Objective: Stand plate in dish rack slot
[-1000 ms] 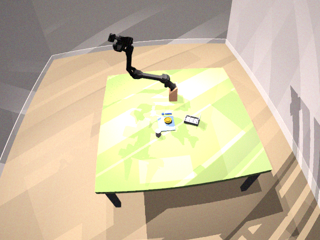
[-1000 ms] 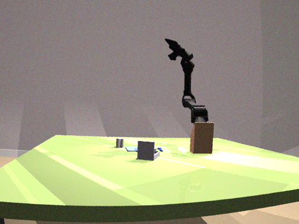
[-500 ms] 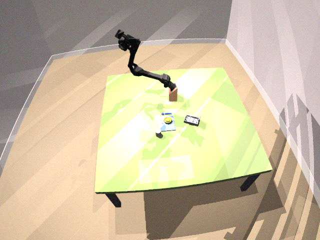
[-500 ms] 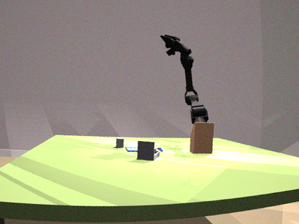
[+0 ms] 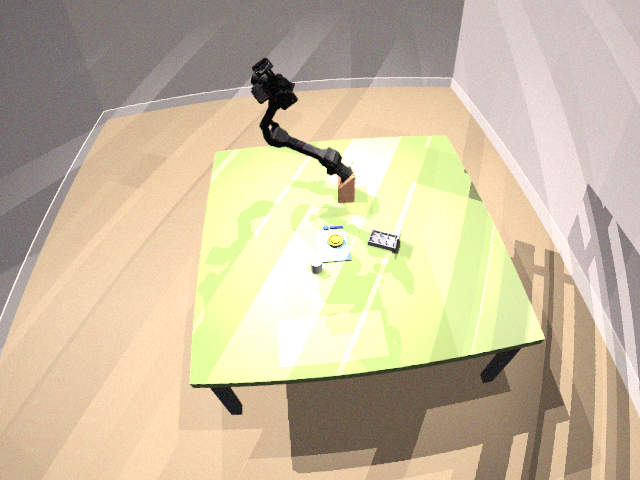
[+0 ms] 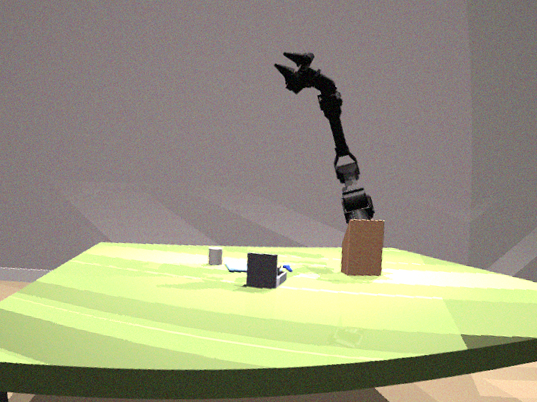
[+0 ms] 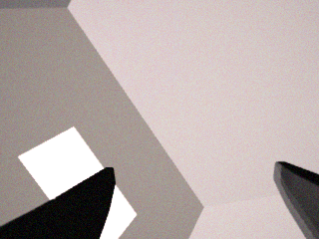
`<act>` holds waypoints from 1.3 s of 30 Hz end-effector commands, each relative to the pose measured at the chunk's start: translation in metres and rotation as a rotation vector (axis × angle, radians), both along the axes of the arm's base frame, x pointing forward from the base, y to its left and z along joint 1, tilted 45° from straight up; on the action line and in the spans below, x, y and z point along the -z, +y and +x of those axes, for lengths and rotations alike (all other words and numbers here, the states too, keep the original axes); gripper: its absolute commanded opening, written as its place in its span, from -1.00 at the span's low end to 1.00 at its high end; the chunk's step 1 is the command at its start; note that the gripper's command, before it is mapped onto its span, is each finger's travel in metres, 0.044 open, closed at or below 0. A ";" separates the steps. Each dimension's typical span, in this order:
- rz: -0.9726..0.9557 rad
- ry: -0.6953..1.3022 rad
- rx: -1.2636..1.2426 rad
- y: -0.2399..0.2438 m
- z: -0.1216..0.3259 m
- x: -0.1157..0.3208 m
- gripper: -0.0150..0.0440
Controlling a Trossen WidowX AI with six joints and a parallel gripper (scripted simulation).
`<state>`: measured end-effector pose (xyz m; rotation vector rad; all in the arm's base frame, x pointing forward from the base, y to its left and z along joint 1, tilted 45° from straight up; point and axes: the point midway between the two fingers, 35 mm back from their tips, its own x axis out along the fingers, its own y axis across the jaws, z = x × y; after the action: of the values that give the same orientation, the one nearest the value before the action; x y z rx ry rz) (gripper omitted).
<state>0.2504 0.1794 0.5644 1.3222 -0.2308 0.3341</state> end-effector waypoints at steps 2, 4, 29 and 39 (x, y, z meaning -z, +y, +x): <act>-0.135 0.061 0.059 0.008 0.024 0.029 0.86; -0.186 0.086 0.087 0.009 0.033 0.040 0.86; -0.787 0.488 0.349 -0.032 0.132 0.197 0.86; -1.031 0.719 0.402 -0.072 0.154 0.271 0.86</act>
<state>0.4006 0.1179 0.3163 0.3571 0.2128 -0.3162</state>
